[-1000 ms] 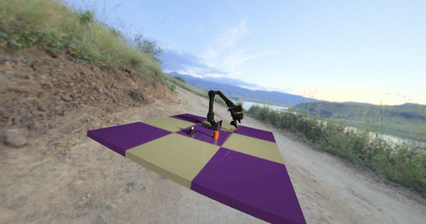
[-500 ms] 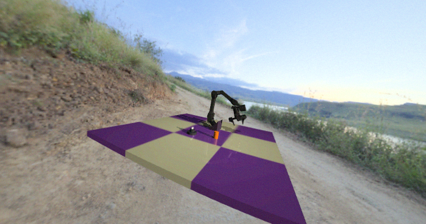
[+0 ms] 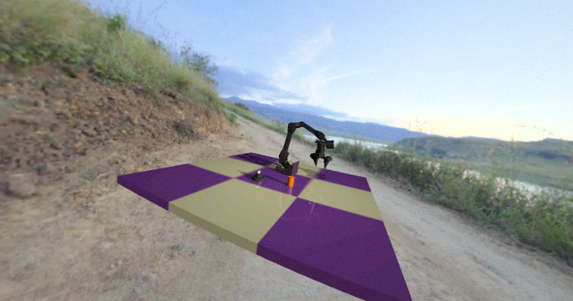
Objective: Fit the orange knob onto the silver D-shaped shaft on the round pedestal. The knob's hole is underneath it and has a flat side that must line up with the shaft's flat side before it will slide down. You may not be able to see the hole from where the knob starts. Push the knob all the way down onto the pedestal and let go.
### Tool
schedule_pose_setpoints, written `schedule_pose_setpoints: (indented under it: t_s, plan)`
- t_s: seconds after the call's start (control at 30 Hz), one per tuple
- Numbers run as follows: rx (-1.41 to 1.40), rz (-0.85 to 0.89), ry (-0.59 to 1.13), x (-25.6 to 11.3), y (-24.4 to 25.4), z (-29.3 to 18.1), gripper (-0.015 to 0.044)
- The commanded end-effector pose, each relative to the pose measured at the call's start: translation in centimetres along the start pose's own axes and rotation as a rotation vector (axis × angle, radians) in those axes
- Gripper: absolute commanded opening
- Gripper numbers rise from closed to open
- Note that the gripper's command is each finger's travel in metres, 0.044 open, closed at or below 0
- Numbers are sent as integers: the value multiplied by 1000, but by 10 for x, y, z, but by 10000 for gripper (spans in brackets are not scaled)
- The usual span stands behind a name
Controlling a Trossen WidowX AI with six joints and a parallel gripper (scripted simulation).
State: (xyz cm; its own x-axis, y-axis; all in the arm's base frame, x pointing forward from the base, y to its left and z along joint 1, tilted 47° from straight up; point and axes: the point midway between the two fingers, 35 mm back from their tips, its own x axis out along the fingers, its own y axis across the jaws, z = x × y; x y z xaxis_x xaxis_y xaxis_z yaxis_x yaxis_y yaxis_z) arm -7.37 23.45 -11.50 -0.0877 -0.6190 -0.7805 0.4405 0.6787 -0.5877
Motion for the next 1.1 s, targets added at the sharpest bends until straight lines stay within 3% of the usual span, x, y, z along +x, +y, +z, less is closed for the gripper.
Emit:
schedule_pose_setpoints:
  t_s: [0.0,0.57,0.8,1.07]
  plan:
    - [605,1,-169,0,-4,-3,440]
    - [609,-2,-145,-8,7,11,440]
    - [626,-3,-74,-30,40,72,440]
    - [618,42,-108,-57,69,204,440]
